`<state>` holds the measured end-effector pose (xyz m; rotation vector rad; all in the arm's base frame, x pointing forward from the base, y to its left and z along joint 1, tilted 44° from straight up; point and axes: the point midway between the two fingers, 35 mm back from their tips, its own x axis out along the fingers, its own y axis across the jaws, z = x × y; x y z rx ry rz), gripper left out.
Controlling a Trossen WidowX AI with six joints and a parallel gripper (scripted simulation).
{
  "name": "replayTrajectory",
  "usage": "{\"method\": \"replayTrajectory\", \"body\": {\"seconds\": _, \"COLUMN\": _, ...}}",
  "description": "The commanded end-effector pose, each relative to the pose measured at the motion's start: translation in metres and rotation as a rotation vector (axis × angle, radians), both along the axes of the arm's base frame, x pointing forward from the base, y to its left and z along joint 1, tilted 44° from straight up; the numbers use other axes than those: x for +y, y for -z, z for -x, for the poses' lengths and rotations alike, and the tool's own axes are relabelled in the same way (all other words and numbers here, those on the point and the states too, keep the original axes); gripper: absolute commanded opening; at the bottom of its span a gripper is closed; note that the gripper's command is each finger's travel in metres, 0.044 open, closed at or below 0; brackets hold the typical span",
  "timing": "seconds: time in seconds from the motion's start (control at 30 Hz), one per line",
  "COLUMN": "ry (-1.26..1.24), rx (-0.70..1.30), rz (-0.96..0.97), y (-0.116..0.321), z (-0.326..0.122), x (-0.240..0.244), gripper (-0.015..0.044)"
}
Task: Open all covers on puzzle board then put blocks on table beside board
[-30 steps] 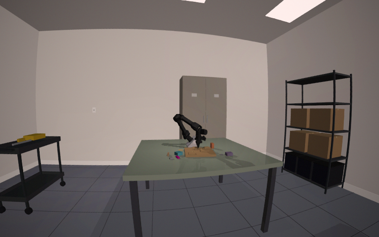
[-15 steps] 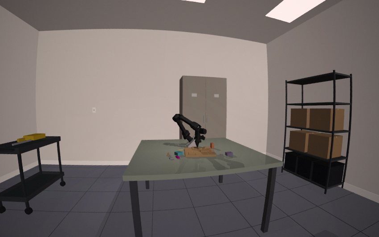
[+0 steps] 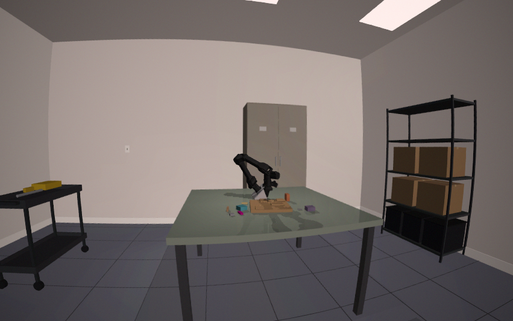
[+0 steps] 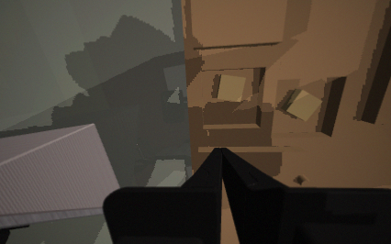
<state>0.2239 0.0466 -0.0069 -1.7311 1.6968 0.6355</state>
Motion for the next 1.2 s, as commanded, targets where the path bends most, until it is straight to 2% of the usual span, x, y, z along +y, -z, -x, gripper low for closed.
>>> {"method": "replayTrajectory", "body": {"seconds": 0.0, "ry": 0.004, "rx": -0.003, "rz": -0.005, "y": -0.003, "z": 0.000, "x": 0.004, "gripper": 0.0000}}
{"method": "replayTrajectory", "body": {"seconds": 0.53, "ry": 0.046, "rx": -0.044, "rz": -0.004, "y": -0.014, "z": 0.000, "x": 0.015, "gripper": 0.0000}}
{"method": "replayTrajectory", "body": {"seconds": 1.17, "ry": 1.382, "rx": -1.331, "rz": -0.114, "y": 0.004, "z": -0.073, "x": 0.061, "gripper": 0.0000}}
